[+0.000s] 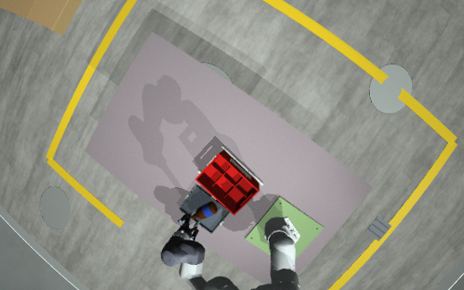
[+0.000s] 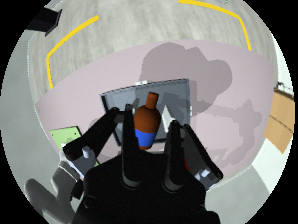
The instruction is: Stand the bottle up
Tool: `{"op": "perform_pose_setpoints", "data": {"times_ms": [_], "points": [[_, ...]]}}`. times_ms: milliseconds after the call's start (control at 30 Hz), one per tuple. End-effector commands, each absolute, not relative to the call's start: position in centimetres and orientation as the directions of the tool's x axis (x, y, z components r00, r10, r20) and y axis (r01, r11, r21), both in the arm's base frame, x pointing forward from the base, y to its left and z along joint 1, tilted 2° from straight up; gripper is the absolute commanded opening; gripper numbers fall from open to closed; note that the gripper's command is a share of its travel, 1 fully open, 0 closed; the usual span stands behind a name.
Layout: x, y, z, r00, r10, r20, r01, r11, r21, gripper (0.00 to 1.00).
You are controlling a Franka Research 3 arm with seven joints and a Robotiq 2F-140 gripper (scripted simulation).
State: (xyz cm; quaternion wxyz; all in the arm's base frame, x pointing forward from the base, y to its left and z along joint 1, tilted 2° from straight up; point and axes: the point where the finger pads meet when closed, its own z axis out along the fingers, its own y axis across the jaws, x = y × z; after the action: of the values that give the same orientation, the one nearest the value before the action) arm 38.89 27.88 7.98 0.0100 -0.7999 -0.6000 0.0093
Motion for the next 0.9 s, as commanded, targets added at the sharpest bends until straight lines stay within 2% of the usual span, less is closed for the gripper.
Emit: {"op": "perform_pose_setpoints", "data": {"times_ms": [0,867], "points": [[38.9,27.7,7.7,0.281,0.960,-0.002,0.959,-0.281,-0.029,0.38],[38.8,27.8,5.1,0.281,0.960,-0.002,0.959,-0.281,-0.029,0.38]]}}
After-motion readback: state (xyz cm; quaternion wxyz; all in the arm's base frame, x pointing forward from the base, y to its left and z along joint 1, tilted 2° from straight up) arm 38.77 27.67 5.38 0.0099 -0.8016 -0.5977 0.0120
